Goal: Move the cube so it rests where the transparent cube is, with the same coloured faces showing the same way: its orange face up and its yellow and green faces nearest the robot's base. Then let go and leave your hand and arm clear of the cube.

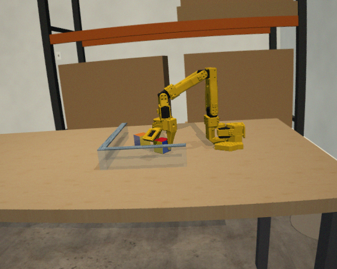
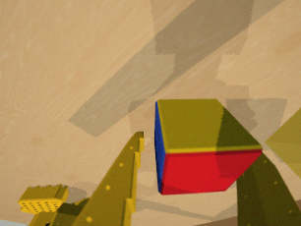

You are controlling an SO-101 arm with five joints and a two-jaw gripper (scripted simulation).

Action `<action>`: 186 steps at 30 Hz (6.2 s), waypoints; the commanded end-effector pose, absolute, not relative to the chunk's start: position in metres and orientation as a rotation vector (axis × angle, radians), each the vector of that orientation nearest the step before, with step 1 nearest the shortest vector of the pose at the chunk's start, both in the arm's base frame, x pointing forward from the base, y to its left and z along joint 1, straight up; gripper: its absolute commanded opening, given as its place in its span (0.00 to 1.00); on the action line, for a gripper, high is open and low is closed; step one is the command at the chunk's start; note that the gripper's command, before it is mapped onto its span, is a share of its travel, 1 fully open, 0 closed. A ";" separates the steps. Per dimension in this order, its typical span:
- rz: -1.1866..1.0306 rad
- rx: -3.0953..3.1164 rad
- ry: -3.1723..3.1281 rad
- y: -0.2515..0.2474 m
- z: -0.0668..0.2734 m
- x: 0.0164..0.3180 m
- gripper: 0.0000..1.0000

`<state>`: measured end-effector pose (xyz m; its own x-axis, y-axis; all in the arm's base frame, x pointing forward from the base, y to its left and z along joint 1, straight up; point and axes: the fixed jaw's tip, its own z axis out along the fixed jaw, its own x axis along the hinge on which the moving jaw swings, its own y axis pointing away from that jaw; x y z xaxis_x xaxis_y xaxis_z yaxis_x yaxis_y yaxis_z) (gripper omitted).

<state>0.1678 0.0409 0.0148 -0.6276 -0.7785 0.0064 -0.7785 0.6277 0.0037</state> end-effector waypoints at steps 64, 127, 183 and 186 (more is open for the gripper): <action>0.037 1.382 -2.913 0.038 0.046 0.186 0.22; 0.043 1.391 -2.920 0.037 0.081 0.184 0.22; 0.127 1.232 -3.293 0.041 0.079 0.200 0.22; 0.127 1.232 -3.293 0.041 0.079 0.200 0.22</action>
<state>0.1898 0.0396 0.0635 -0.7154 -0.6586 -0.2332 -0.6441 0.7510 -0.1452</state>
